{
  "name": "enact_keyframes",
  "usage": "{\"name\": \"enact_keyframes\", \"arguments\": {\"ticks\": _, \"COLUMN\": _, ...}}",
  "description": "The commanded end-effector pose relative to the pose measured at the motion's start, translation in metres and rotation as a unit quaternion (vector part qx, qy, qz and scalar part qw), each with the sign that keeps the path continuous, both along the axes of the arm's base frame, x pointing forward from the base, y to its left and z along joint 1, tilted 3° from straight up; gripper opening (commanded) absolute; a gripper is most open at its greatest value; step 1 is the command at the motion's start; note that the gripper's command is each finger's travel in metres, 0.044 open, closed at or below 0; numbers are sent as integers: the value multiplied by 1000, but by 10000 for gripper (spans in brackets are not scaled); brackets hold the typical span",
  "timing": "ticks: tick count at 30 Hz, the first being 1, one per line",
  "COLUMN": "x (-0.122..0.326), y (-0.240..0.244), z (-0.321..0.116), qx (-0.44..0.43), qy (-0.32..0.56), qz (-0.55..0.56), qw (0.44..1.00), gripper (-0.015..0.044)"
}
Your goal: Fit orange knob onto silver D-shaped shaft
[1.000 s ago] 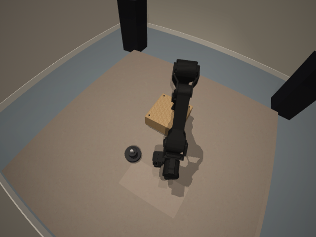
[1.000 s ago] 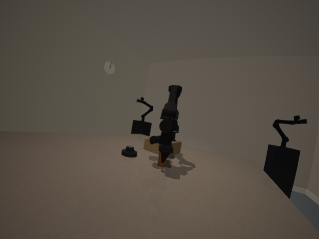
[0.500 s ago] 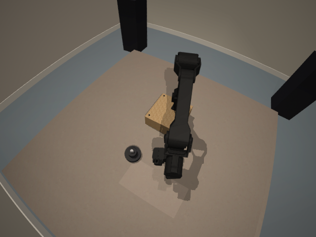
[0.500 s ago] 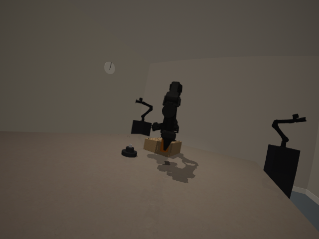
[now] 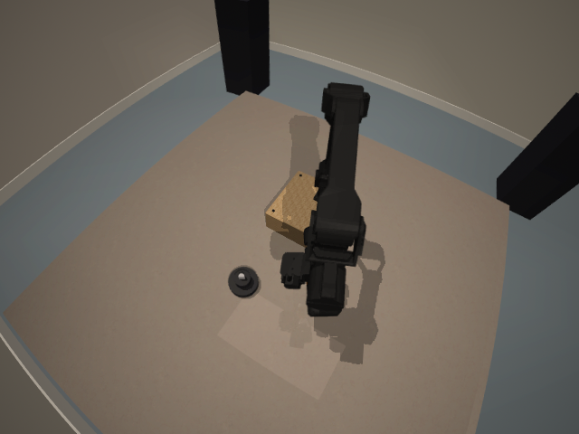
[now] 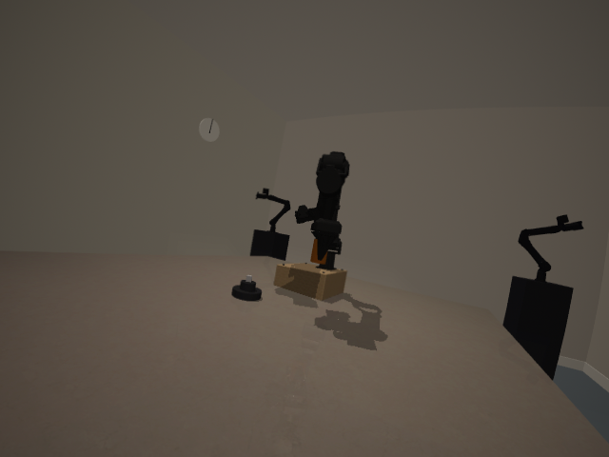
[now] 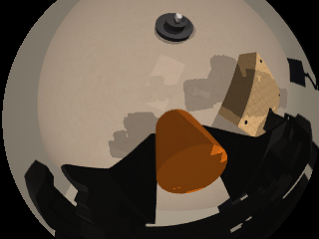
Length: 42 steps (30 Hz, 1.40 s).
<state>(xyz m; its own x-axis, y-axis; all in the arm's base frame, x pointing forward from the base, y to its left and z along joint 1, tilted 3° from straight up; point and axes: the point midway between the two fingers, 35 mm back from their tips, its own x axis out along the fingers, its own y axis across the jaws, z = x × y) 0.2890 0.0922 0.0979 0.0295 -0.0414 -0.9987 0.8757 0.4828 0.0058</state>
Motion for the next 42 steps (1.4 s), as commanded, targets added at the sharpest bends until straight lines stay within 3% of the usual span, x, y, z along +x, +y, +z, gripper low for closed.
{"name": "enact_keyframes", "arguments": {"ticks": 1, "x": -1, "y": 0, "z": 4, "qx": 9, "qy": -16, "qz": 0, "qw": 1000, "gripper": 0}}
{"name": "enact_keyframes", "arguments": {"ticks": 23, "x": -15, "y": -4, "z": 38, "qx": 98, "qy": -173, "qz": 9, "qw": 980, "gripper": 0}}
{"name": "enact_keyframes", "arguments": {"ticks": 42, "x": -29, "y": -8, "z": 71, "qx": 180, "qy": -318, "qz": 14, "qw": 931, "gripper": 0}}
